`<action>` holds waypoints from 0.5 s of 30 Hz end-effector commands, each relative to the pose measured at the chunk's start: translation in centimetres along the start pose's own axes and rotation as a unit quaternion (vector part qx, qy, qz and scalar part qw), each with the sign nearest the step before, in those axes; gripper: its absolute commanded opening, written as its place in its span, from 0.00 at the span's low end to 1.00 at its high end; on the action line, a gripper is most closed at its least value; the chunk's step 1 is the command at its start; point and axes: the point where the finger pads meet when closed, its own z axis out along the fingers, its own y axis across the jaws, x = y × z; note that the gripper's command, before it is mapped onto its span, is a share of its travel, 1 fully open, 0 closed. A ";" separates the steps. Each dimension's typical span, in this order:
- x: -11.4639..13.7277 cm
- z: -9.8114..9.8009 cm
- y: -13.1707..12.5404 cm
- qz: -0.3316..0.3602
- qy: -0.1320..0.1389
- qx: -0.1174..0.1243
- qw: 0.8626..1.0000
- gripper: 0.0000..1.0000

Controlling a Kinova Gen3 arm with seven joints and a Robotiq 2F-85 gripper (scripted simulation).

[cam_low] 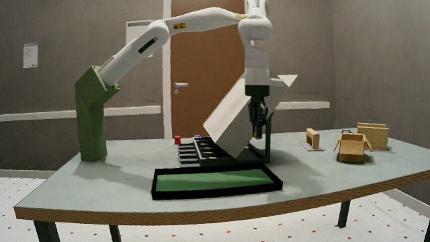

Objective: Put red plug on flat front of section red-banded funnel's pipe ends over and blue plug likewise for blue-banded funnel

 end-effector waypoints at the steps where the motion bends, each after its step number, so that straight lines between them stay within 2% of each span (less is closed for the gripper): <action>1: 0.1 0.0 0.0 0.000 0.001 0.000 1.000 0.00; 6: 0.1 0.0 0.0 0.000 0.001 0.000 1.000 0.00; 7: -6.7 -2.1 0.0 0.000 0.001 0.000 1.000 0.00; 11: -8.1 -2.5 0.0 0.000 0.001 0.000 1.000 0.00; 15: -12.6 -3.8 0.0 0.000 0.001 0.000 1.000 0.00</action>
